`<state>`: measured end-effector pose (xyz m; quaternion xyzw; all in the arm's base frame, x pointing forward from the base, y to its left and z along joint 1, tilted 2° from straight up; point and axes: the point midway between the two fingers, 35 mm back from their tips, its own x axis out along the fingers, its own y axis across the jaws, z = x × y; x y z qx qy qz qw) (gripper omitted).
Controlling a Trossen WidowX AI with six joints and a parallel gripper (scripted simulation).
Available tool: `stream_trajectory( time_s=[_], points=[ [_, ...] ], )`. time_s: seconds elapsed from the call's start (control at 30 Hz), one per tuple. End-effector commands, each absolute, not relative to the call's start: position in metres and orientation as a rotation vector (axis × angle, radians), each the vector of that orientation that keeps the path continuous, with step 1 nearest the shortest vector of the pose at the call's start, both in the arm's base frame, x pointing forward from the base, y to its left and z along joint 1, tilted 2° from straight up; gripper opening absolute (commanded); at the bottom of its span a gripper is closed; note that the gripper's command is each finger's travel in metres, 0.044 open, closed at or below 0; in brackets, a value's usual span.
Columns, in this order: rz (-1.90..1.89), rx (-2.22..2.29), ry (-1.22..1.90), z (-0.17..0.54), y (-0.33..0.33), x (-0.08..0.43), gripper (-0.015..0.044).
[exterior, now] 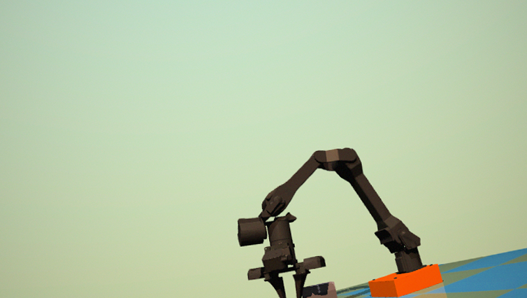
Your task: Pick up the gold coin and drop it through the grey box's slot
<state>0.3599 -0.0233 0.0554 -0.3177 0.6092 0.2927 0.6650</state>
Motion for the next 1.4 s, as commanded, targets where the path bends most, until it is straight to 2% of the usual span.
stream_trajectory(
  time_s=[0.0, 0.63, 0.83, 1.37],
  points=[
    [0.672, -0.714, 1.385, 0.045, -0.023, 0.358, 0.0161],
    [0.672, -0.714, 1.385, 0.019, -0.023, 0.359, 0.0161],
    [0.672, -0.714, 1.385, 0.019, -0.023, 0.359, 0.0003],
    [0.672, -0.714, 1.385, 0.033, -0.023, 0.360, 0.0000]
  ],
)
